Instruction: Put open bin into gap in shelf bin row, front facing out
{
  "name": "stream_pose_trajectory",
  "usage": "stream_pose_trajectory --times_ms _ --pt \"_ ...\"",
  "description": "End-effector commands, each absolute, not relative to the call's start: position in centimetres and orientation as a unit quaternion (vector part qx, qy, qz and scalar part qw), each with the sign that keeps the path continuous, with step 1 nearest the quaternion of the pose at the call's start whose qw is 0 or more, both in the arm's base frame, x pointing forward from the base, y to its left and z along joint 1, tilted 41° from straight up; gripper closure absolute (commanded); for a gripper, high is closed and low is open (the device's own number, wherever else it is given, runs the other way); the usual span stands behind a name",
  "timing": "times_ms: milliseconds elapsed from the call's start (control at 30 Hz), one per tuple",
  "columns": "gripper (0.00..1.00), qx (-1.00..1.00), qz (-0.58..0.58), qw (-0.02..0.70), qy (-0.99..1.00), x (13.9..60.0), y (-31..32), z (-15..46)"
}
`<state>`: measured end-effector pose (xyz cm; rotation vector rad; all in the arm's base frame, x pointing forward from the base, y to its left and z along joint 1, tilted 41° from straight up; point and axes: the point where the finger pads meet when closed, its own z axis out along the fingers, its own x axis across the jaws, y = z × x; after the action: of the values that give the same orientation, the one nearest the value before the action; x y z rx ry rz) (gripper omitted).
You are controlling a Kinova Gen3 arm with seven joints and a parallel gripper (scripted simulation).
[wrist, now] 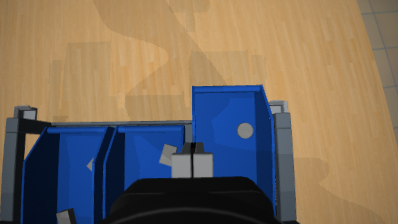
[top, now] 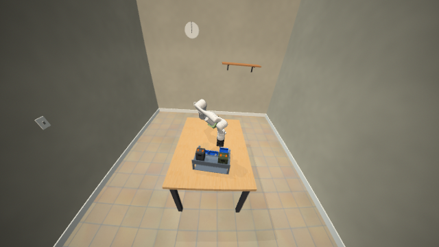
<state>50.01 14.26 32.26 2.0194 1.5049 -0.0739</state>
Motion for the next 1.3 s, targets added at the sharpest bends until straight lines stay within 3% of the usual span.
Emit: stream_pose_trajectory --times_ms 0,1267 --pt "1.0 0.763 -0.027 0.306 0.569 50.0 14.34 32.32" --pt "1.0 0.742 -0.038 0.307 0.595 49.61 14.53 31.75"
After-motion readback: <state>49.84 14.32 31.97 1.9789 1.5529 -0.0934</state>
